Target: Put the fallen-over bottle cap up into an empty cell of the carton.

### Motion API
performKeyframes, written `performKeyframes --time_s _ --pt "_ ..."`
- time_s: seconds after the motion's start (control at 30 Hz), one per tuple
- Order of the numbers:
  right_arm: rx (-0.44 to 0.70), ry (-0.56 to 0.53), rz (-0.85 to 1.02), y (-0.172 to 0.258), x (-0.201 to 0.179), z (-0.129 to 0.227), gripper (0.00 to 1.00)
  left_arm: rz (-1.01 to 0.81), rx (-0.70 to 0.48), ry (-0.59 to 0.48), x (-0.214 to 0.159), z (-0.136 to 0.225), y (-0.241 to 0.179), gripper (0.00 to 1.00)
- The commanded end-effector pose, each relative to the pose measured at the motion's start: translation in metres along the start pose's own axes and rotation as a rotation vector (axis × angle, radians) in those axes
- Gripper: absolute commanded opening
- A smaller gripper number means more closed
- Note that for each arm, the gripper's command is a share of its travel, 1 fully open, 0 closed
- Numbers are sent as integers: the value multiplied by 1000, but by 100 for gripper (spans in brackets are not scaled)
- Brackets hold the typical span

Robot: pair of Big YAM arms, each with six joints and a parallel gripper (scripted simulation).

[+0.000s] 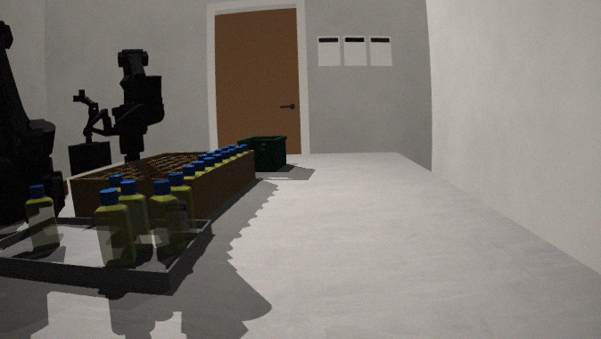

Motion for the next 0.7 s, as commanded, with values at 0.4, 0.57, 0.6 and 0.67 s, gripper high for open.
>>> performKeyframes --time_s 0.4,0.57,0.6,0.67 --pt "8 -1 -10 16 14 -10 76 -26 7 -20 14 1 7 100" --pt "2 20 -3 6 -2 4 77 -26 7 -20 14 1 7 100" --pt "0 25 -1 5 -6 6 77 -26 7 -20 14 1 7 100" --pt "0 27 0 4 -7 10 77 -26 7 -20 14 1 7 100"
Point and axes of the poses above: on each arm, the point where the finger pads meet when closed, its own z axis back along the fingers, its own y axis across the jaws, x = y × z, the point moved 5 cm from there along z, back along the fingers, and after that the axes turned 14 degrees about -z, right-handed, at the moved point
